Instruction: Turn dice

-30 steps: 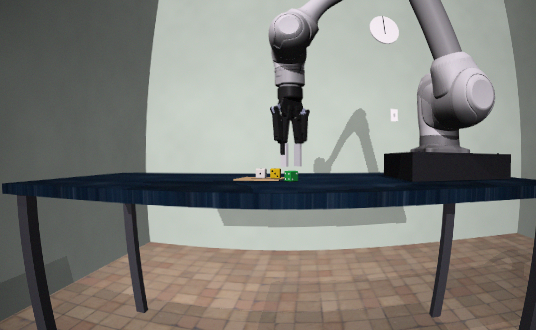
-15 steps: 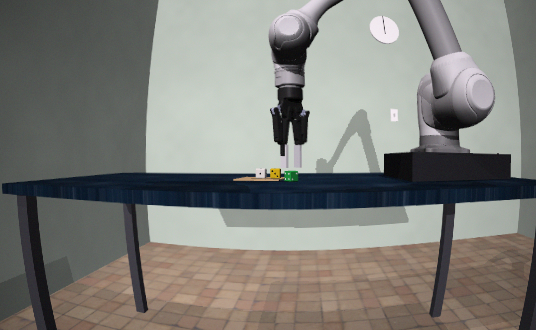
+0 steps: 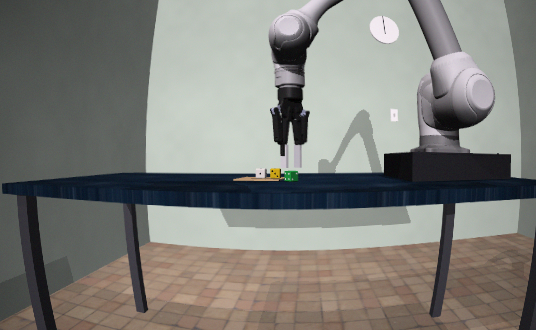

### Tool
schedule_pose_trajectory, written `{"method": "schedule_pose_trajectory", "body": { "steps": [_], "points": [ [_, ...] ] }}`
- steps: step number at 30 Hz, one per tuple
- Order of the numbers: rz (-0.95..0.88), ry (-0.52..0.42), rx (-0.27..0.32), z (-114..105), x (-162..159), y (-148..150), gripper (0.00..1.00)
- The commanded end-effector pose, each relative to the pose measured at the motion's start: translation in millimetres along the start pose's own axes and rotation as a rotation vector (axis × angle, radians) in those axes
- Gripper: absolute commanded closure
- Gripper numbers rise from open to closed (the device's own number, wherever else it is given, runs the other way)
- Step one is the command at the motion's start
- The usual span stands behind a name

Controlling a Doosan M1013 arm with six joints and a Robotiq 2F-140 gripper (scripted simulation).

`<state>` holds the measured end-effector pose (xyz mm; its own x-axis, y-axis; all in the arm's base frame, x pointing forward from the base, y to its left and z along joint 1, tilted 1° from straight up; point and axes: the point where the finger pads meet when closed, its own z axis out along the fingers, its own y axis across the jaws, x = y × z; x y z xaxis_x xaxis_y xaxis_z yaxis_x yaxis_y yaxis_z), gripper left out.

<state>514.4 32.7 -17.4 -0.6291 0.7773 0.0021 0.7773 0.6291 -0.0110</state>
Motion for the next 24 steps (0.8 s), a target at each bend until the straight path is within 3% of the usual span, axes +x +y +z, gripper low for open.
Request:
{"method": "schedule_pose_trajectory", "body": {
  "steps": [1,24],
  "points": [
    [0.0,0.0,0.0,-0.1,0.0,0.0,0.72],
    [0.0,0.0,0.0,4.2,0.0,0.0,0.72]
  ]
}}
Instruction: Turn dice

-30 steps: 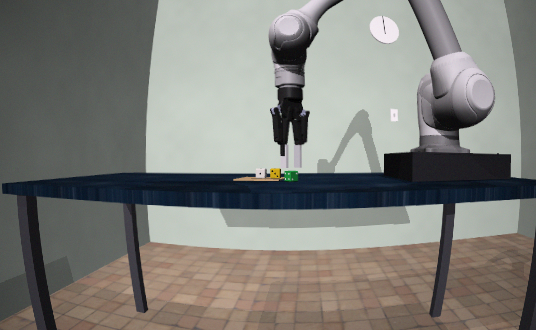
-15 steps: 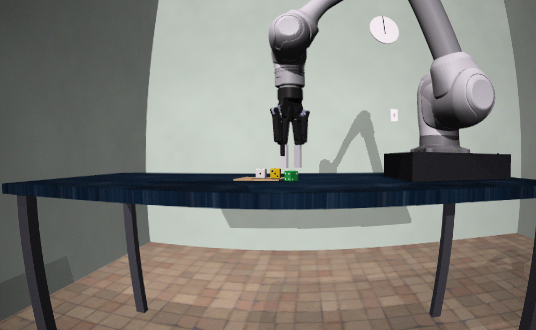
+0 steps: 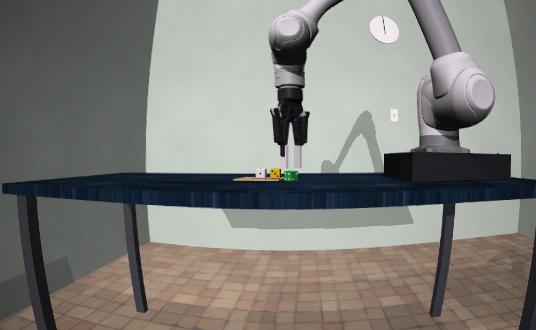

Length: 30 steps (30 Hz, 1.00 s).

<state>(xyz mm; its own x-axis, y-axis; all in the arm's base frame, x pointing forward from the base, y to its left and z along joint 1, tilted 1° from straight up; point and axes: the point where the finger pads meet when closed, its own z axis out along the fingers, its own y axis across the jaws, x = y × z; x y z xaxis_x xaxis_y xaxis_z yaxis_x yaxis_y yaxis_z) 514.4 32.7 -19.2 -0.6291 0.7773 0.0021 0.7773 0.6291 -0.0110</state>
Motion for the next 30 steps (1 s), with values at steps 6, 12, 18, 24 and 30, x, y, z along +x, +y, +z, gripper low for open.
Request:
{"method": "schedule_pose_trajectory", "body": {
  "steps": [6,12,18,24,30],
  "points": [
    [0.0,0.0,0.0,9,0,0,0.72],
    [0.0,0.0,0.0,22,0,0,0.72],
    [0.0,0.0,0.0,30,0,0,0.72],
    [0.0,0.0,0.0,32,0,0,0.72],
    [0.0,0.0,0.0,32,0,0,0.72]
  ]
}}
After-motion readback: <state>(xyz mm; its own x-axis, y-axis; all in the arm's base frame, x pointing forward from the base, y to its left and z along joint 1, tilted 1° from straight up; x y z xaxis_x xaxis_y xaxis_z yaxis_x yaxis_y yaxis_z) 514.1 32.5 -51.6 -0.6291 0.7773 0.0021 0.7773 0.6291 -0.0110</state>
